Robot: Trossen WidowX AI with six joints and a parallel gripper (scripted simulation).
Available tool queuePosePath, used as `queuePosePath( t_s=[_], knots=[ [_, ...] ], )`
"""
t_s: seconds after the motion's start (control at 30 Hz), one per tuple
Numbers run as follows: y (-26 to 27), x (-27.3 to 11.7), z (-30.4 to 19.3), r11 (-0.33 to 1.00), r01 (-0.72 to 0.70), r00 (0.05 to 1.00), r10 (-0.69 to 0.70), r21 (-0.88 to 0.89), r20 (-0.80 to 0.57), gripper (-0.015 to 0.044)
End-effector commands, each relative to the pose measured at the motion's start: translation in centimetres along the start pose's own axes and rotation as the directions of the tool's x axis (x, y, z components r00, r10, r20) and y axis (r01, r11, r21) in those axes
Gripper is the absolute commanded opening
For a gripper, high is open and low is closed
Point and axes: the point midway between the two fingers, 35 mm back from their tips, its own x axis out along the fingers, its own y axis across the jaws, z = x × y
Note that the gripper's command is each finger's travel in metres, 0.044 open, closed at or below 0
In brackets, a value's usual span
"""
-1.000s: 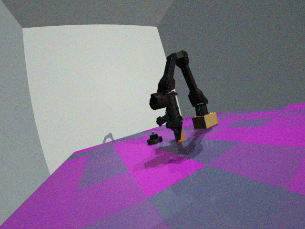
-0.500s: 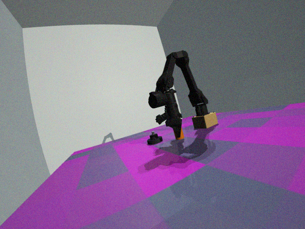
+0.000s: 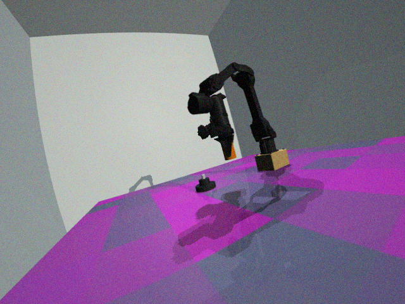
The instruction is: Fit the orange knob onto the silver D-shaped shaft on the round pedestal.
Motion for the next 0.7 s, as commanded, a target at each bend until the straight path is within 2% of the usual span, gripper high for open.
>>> queuePosePath(
  t_s=[0.0,0.3,0.67],
  knots=[
    [-0.1,-2.9,-0.2,1.000,-0.014,1.000,0.014,0.004,0.012,0.0000],
    [-0.2,-3.3,-0.3,0.999,-0.045,0.999,0.045,0.002,0.009,0.0000],
    [-0.2,-5.5,-0.5,0.960,-0.279,0.960,0.279,-0.001,0.007,0.0000]
  ],
)
